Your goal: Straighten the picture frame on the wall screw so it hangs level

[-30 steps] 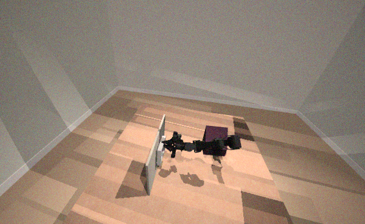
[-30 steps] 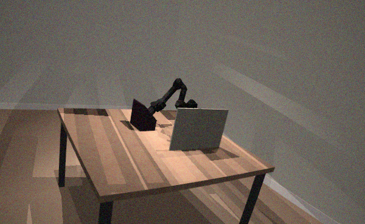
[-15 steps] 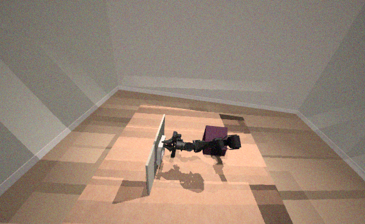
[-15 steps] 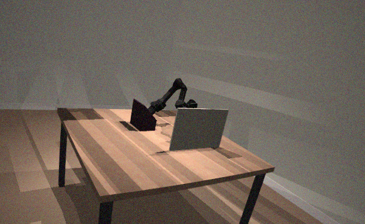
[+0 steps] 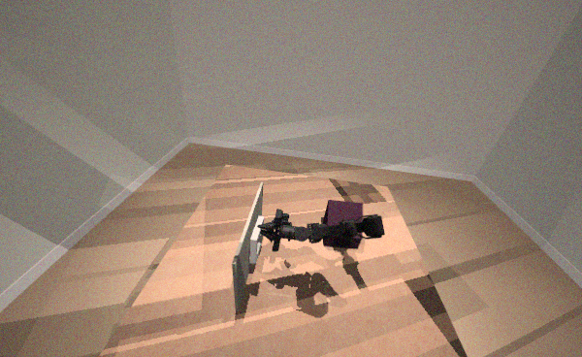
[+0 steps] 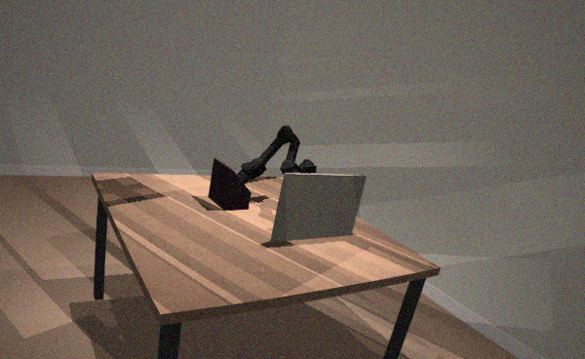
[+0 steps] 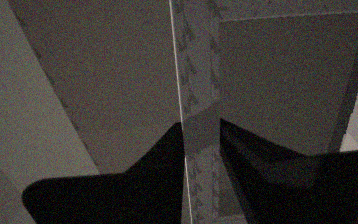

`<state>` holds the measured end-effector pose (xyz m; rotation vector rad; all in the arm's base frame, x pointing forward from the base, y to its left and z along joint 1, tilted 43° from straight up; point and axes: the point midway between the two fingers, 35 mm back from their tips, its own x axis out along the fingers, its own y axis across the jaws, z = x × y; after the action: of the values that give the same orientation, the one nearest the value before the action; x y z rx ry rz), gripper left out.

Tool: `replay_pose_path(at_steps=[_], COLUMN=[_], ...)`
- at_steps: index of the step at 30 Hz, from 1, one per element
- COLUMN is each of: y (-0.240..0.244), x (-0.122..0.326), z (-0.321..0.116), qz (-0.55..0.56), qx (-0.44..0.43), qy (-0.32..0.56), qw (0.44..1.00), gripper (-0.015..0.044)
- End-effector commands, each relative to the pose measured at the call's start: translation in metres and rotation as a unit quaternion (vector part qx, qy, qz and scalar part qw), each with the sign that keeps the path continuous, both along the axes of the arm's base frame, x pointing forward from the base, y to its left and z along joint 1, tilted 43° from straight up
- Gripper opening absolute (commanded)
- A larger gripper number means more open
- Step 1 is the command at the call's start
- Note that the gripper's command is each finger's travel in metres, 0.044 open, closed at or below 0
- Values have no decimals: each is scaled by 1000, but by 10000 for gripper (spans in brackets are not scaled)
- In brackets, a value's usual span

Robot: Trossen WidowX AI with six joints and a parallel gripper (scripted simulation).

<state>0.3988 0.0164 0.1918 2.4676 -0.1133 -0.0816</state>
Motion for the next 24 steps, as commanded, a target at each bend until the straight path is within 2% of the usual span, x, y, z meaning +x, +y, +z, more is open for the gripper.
replay_pose_path(at_steps=[1,24], y=[-2,-3], x=[0,0], z=[2,3], qz=[-6,-6], qx=[-1,-1], qy=[-5,-5], qw=[1000,1000], gripper=[0,0])
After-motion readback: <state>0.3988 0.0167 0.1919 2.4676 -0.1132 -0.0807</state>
